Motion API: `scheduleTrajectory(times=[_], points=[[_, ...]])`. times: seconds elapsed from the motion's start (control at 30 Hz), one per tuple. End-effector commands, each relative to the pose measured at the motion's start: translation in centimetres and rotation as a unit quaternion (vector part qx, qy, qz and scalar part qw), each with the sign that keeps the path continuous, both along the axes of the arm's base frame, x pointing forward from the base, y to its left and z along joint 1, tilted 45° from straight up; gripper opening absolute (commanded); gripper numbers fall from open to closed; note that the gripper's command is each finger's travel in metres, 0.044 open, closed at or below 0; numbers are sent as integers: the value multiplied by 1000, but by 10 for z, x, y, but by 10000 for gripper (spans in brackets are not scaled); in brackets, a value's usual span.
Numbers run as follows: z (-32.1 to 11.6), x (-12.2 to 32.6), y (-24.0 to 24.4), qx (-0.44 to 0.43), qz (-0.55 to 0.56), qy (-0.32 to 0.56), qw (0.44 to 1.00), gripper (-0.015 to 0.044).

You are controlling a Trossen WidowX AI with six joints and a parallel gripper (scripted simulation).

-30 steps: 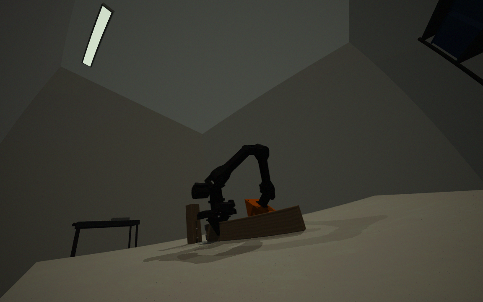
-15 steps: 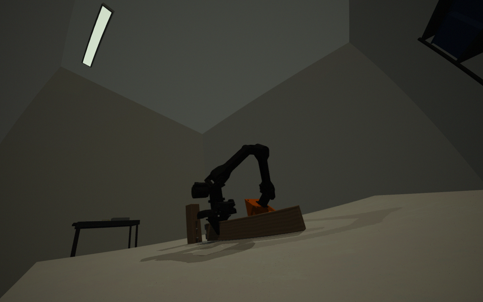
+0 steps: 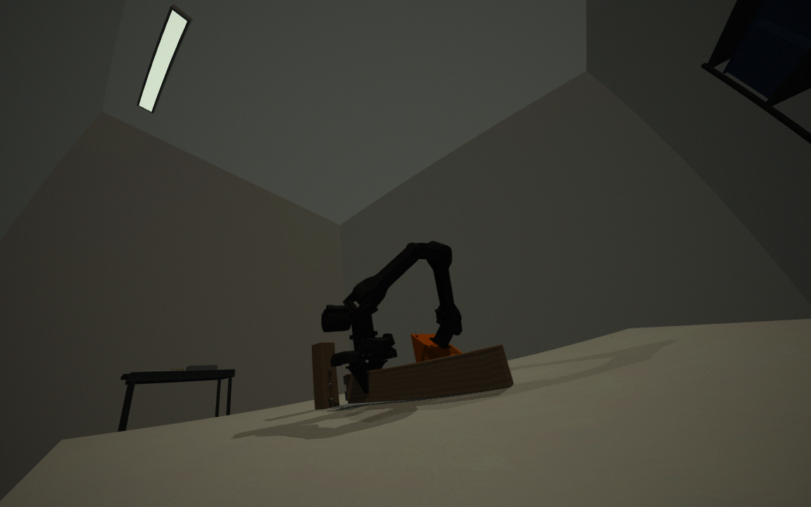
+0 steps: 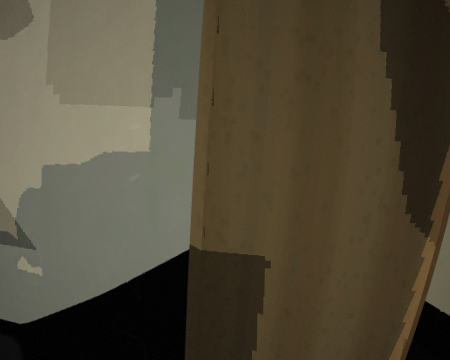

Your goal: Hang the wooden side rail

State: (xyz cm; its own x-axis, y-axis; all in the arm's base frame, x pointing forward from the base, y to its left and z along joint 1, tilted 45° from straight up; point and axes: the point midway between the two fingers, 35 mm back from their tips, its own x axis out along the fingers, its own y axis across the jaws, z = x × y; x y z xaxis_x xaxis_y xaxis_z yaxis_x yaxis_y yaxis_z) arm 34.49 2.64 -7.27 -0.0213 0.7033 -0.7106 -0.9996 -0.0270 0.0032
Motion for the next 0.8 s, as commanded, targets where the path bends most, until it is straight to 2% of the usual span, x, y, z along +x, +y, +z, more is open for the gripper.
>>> scheduleTrajectory(times=[0.0, 0.77], points=[[3, 3, -4, -1, -3, -7, 1000, 0], [6, 3, -7, -1, -3, -7, 1000, 0]])
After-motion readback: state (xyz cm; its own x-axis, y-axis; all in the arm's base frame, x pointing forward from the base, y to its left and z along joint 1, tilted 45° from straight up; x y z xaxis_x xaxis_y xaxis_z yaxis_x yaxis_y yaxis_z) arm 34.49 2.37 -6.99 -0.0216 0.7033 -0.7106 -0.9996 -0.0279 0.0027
